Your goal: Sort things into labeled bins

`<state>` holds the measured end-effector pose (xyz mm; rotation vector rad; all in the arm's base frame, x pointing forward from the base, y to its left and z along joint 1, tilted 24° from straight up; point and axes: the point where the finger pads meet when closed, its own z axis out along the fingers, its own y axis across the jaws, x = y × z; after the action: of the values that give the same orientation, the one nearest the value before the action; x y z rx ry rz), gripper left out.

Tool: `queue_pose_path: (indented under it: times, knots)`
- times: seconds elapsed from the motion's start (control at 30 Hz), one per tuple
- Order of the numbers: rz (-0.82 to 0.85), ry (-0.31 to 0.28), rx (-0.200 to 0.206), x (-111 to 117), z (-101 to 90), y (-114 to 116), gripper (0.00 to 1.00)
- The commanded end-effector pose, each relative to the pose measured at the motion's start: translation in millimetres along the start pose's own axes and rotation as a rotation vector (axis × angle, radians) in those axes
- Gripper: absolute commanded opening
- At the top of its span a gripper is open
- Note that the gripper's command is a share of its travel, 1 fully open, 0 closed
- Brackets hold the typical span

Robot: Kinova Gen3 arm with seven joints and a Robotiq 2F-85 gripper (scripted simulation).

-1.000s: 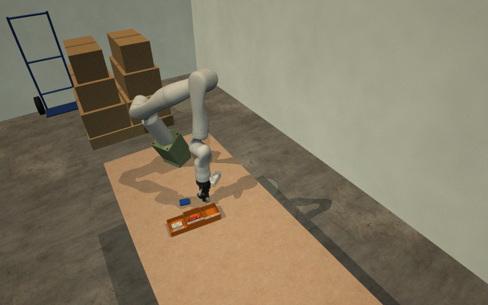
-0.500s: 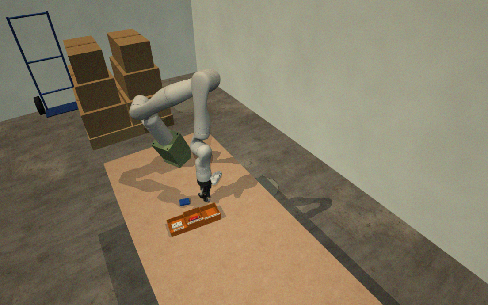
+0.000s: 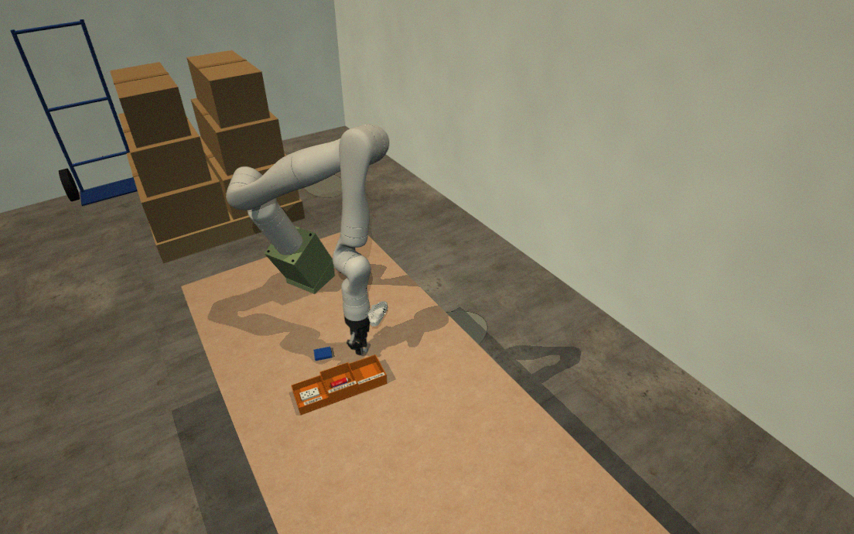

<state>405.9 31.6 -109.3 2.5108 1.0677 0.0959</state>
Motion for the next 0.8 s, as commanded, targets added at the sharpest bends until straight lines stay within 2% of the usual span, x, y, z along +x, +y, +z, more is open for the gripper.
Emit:
queue_pose_path:
  times: [0.0, 0.1, 0.13, 0.77]
  knots:
    - [0.000, 0.001, 0.000, 0.8, -0.3, 0.1, 0.30]
    - [0.000, 0.001, 0.000, 1.3, -0.2, 0.2, 0.30]
    - [0.000, 0.001, 0.000, 1.3, -0.3, 0.3, 0.00]
    - [0.000, 0.001, 0.000, 1.3, -0.3, 0.2, 0.00]
